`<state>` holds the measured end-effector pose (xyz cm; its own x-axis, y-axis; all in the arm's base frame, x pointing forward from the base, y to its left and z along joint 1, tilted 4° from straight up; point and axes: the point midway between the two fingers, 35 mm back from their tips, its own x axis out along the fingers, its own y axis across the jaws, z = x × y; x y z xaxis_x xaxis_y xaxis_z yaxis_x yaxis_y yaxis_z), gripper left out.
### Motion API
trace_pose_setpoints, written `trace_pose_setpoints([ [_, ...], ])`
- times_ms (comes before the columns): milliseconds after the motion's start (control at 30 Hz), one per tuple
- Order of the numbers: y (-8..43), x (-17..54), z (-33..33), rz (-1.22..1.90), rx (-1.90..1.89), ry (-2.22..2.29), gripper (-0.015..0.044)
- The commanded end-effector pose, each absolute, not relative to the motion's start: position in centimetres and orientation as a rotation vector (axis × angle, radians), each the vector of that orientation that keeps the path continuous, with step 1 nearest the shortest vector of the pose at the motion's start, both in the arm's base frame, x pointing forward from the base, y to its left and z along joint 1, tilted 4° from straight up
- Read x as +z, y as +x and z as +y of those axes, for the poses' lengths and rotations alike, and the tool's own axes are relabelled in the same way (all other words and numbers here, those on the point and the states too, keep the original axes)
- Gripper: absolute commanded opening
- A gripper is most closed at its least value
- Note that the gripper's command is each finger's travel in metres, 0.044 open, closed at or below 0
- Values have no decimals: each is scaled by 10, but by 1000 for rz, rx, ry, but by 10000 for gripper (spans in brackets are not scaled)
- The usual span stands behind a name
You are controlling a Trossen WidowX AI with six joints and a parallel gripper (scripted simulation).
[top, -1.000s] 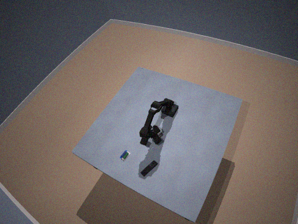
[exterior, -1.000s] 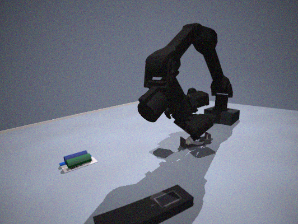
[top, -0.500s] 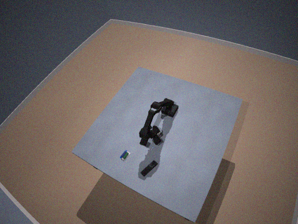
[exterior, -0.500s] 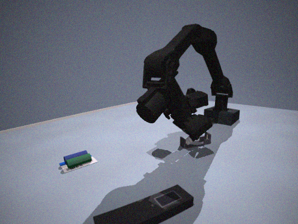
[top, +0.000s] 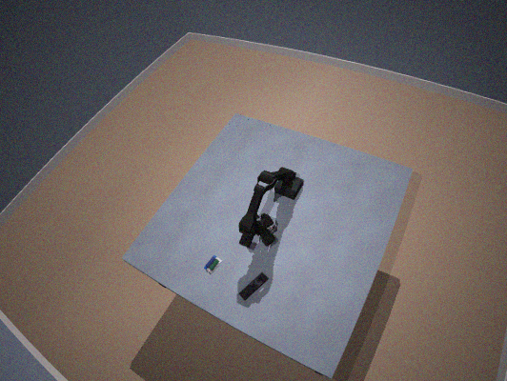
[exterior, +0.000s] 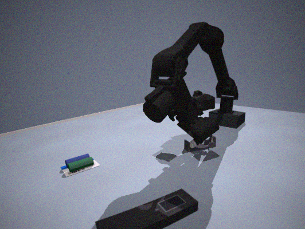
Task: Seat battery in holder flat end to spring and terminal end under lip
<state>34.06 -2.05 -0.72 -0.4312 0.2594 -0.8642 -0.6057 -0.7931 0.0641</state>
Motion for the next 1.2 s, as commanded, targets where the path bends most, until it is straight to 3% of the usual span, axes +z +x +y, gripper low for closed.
trace_pose_setpoints([
  [0,343,-9,-23,526,2212,-1303,67],
  [1167,339,-14,-17,627,2111,-1510,67],
])
